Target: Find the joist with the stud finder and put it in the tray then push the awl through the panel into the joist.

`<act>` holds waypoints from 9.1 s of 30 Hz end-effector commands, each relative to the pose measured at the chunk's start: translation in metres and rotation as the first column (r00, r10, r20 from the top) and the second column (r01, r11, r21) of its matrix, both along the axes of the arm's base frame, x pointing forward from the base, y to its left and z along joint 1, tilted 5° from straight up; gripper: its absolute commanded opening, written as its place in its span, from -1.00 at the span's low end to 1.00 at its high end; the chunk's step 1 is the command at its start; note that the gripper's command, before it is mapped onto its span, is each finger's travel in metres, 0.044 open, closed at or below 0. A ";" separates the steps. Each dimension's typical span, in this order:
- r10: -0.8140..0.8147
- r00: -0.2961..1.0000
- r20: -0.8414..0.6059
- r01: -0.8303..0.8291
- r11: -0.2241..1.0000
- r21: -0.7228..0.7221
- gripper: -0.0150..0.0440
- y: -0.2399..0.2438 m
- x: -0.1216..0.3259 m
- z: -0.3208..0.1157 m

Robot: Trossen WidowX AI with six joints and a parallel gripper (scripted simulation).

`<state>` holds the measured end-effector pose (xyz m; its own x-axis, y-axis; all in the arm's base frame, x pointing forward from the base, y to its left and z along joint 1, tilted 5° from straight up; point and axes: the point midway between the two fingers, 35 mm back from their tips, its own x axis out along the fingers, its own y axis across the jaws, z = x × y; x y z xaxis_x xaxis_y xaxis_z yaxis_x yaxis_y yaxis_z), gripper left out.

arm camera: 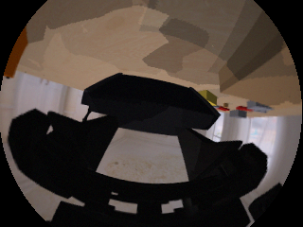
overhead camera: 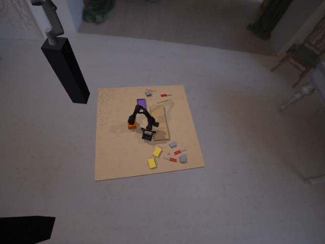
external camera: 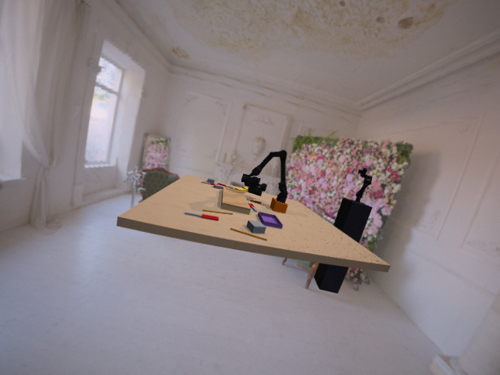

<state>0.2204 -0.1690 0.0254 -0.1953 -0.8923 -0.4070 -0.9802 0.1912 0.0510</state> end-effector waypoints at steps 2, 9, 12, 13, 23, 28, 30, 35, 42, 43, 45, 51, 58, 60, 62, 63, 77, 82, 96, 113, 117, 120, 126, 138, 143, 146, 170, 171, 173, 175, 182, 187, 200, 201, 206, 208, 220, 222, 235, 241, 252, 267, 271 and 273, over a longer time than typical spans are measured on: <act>0.004 1.000 -0.010 -0.004 1.000 -0.010 -0.49 -0.001 0.000 0.000; 0.003 1.000 -0.007 -0.003 1.000 -0.006 -0.49 -0.001 0.000 -0.010; 0.002 1.000 -0.006 -0.002 1.000 -0.005 -0.49 0.000 -0.001 -0.014; 0.002 1.000 -0.006 -0.002 1.000 -0.004 -0.49 0.000 -0.001 -0.016; 0.000 1.000 -0.002 0.000 1.000 0.002 -0.49 0.000 -0.002 -0.030; 0.000 1.000 -0.001 0.000 1.000 0.004 -0.49 0.001 -0.003 -0.035; 0.000 1.000 -0.001 0.000 1.000 0.004 -0.40 0.001 -0.003 -0.035; 0.000 1.000 -0.001 0.000 1.000 0.004 0.04 0.001 -0.003 -0.035; 0.000 1.000 -0.001 0.000 1.000 0.004 0.67 0.001 -0.003 -0.035; 0.000 1.000 -0.001 0.000 1.000 0.004 0.75 0.001 -0.003 -0.035; 0.000 1.000 -0.001 0.000 1.000 0.004 0.79 0.001 -0.003 -0.035; 0.000 1.000 -0.001 0.000 1.000 0.004 0.79 0.001 -0.003 -0.035; 0.000 1.000 -0.001 0.000 1.000 0.004 0.79 0.001 -0.003 -0.035; 0.000 1.000 -0.001 0.000 1.000 0.004 0.79 0.001 -0.003 -0.035; 0.000 1.000 -0.001 0.000 1.000 0.004 0.79 0.001 -0.003 -0.035; -0.001 1.000 -0.002 0.001 1.000 0.005 0.79 0.001 -0.003 -0.036; -0.001 1.000 -0.003 0.001 1.000 0.007 0.79 0.004 -0.003 -0.040; -0.001 1.000 -0.003 0.001 1.000 0.008 0.79 0.006 -0.002 -0.041; -0.001 1.000 -0.003 0.001 1.000 0.008 0.79 0.006 -0.002 -0.041; -0.001 1.000 -0.003 0.001 1.000 0.008 0.79 0.006 -0.002 -0.041; -0.001 1.000 -0.003 0.001 1.000 0.008 0.79 0.006 -0.002 -0.041; -0.001 1.000 -0.003 0.001 1.000 0.008 0.79 0.008 -0.002 -0.042; -0.001 1.000 -0.003 0.001 1.000 0.008 0.79 0.009 -0.002 -0.042; -0.001 1.000 -0.003 0.001 1.000 0.008 0.79 0.009 -0.002 -0.042; -0.001 1.000 -0.003 0.001 1.000 0.008 0.79 0.009 -0.002 -0.042; -0.001 1.000 -0.003 0.001 1.000 0.008 0.79 0.009 -0.002 -0.042; -0.001 1.000 -0.003 0.001 1.000 0.008 0.79 0.009 -0.002 -0.042; -0.001 1.000 -0.003 0.001 1.000 0.008 0.79 0.009 -0.002 -0.042; -0.001 1.000 -0.003 0.001 1.000 0.008 0.79 0.009 -0.002 -0.042; -0.001 1.000 -0.003 0.001 1.000 0.008 0.79 0.009 -0.002 -0.042; -0.001 1.000 -0.003 0.001 1.000 0.008 0.79 0.009 -0.002 -0.042; -0.001 1.000 -0.003 0.001 1.000 0.008 0.79 0.009 -0.002 -0.042; -0.001 1.000 -0.003 0.001 1.000 0.008 0.79 0.012 -0.001 -0.043; -0.001 1.000 -0.003 0.001 1.000 0.008 0.79 0.012 0.000 -0.043; -0.001 1.000 -0.003 0.001 1.000 0.008 0.79 0.012 0.000 -0.043; -0.001 1.000 -0.003 0.001 1.000 0.008 0.79 0.012 0.000 -0.043; 0.002 1.000 -0.012 -0.003 1.000 -0.013 0.79 0.009 -0.001 -0.039; 0.002 1.000 -0.012 -0.003 1.000 -0.013 0.79 0.009 -0.001 -0.039; 0.003 1.000 -0.012 -0.003 1.000 -0.013 1.00 0.009 -0.001 -0.039; 0.003 1.000 -0.012 -0.004 1.000 -0.013 1.00 0.010 0.000 -0.039; 0.004 1.000 -0.011 -0.004 1.000 -0.009 1.00 0.020 0.002 -0.035; 0.004 1.000 -0.011 -0.004 1.000 -0.010 1.00 0.033 0.006 -0.023; 0.005 1.000 -0.013 -0.005 1.000 -0.011 1.00 0.031 0.010 0.012; 0.006 1.000 -0.014 -0.006 1.000 -0.012 1.00 0.030 0.010 0.035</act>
<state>0.2282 -0.1380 0.0316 -0.1987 -0.8978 -0.3931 -0.9800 0.1857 0.0714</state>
